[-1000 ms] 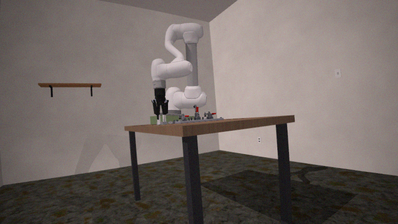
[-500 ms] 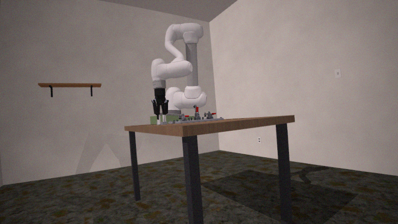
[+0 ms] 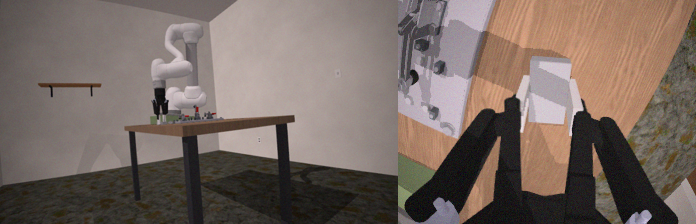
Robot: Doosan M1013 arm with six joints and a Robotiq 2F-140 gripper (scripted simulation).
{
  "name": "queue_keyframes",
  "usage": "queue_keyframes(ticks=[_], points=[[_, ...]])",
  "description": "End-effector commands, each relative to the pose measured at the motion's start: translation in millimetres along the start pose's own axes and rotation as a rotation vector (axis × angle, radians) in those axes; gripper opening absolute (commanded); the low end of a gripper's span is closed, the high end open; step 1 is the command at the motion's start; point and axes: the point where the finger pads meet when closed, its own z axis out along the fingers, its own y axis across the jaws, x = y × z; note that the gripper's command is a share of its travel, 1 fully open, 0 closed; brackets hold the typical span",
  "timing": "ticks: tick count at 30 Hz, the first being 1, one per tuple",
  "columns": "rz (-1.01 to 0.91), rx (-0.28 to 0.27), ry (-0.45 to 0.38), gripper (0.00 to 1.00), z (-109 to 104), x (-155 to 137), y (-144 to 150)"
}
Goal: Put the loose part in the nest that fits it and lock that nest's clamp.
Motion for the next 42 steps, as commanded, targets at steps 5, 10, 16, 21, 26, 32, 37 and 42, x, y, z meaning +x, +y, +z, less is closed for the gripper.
queue_keyframes(ticks=[5, 10, 16, 21, 26, 32, 37, 42], points=[[-0.003, 0.003, -0.001, 0.10, 0.6, 1.2, -3.3], [-0.003, 0.003, -0.001, 0.10, -5.5, 1.2, -3.3], [-0.003, 0.003, -0.001, 0.10, -19.8, 1.2, -3.3], [-0.003, 0.003, -0.001, 0.10, -29.6, 1.2, -3.2], [-0.003, 0.003, -0.001, 0.10, -48.6, 1.2, -3.2], [-0.003, 0.003, -0.001, 0.10, -73.3, 1.2, -3.1], [-0.003, 0.003, -0.001, 0.10, -85.1, 1.2, -3.1], [-0.003, 0.003, -0.001, 0.10, -101.6, 1.2, -3.0]])
